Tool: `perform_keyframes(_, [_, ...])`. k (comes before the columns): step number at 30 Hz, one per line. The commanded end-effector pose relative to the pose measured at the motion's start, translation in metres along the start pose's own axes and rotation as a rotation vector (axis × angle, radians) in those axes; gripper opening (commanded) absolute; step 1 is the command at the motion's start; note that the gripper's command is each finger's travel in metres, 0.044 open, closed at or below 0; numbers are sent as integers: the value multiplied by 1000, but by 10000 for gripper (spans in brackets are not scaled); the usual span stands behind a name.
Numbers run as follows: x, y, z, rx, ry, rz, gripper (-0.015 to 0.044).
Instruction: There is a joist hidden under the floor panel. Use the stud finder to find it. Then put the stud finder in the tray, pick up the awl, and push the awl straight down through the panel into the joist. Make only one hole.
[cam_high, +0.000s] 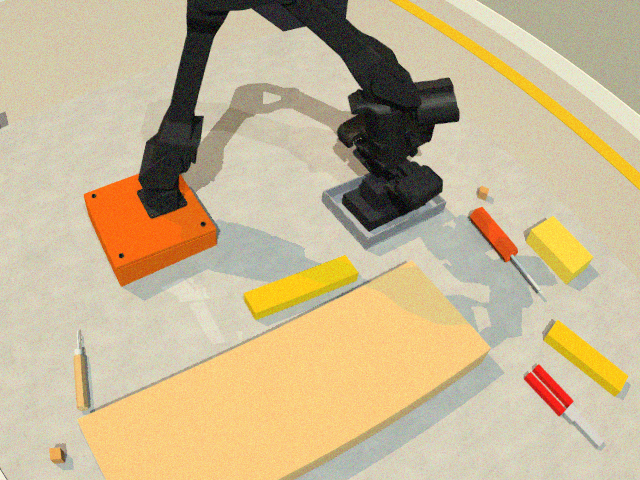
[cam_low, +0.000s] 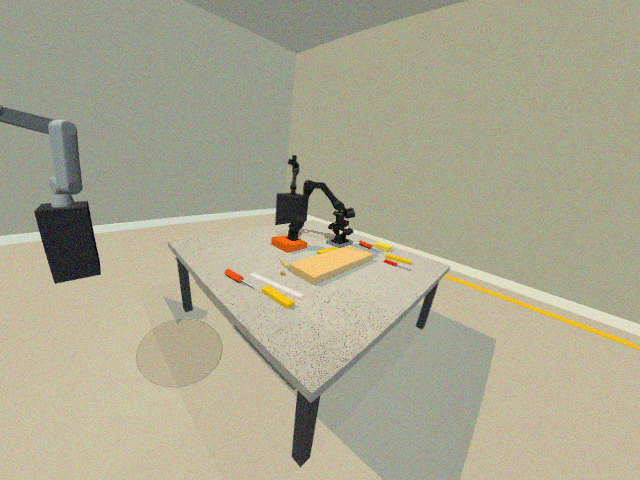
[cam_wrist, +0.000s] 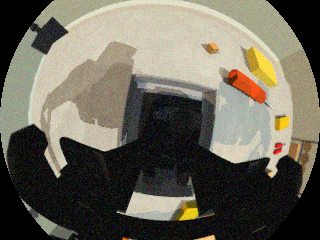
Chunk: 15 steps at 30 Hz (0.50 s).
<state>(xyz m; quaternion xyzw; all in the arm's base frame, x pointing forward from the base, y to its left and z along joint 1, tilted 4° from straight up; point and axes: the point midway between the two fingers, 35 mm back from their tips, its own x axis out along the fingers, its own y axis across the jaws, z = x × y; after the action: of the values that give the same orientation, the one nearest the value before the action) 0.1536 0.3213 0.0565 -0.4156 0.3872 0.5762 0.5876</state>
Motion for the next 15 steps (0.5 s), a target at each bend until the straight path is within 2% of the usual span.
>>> perform_keyframes(1, [0, 0, 0, 0, 0, 0, 289])
perform_keyframes(4, [-7, -1, 3, 0, 0, 0, 368])
perform_keyframes(7, [-33, -2, 13, 0, -1, 0, 440])
perform_keyframes(12, [-90, 0, 26, 0, -1, 0, 440])
perform_keyframes(14, [-92, 0, 26, 0, -1, 0, 440])
perform_keyframes(15, [-73, -3, 22, 2, -2, -3, 440])
